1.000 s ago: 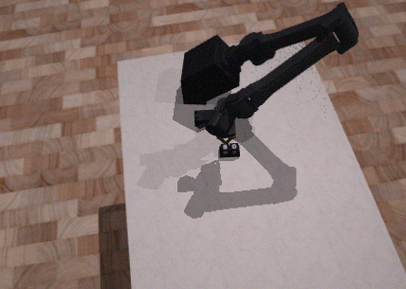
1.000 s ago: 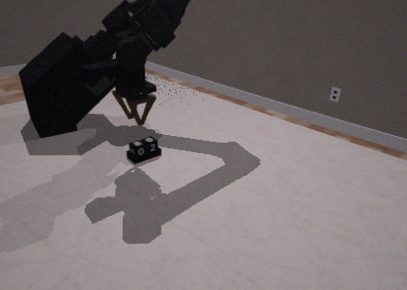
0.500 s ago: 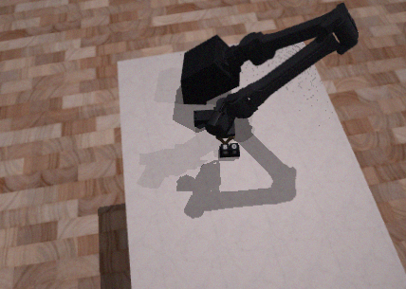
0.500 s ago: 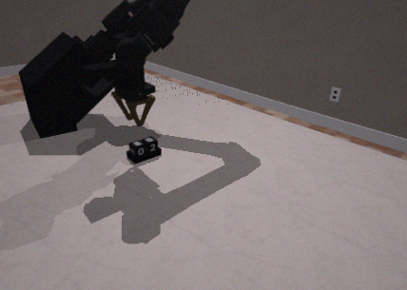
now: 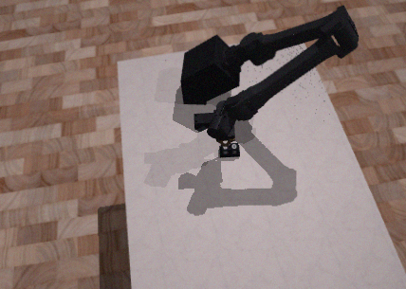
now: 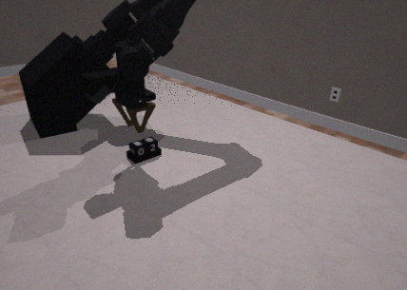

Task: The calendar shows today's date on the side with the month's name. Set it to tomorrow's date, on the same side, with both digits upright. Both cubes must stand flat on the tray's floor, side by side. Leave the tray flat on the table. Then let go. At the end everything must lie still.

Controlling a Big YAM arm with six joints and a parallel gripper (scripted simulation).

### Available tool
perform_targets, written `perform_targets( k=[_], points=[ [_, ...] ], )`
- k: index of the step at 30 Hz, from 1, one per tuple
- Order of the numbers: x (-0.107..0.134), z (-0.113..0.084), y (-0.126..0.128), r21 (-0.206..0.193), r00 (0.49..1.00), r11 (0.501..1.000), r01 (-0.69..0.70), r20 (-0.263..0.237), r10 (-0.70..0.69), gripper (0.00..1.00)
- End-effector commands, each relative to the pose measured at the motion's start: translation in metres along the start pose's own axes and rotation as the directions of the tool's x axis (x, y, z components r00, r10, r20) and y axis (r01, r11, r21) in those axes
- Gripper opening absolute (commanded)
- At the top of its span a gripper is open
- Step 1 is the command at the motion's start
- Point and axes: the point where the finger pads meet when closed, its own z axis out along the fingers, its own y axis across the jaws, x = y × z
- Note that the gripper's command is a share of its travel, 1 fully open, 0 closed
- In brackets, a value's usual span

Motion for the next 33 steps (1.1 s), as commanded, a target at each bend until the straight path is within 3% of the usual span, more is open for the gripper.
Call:
perform_targets(
  k=[1, 19, 33],
  points=[
    [0.001, 0.011, 0.001, 0.012, 1.000, 1.000, -0.009, -0.001, 0.009, 0.47],
    [0.001, 0.033, -0.001, 0.014, 1.000, 1.000, -0.011, -0.001, 0.011, 0.47],
    [0.002, 0.037, 0.000, 0.015, 1.000, 1.000, -0.013, -0.002, 0.013, 0.47]
  ],
)
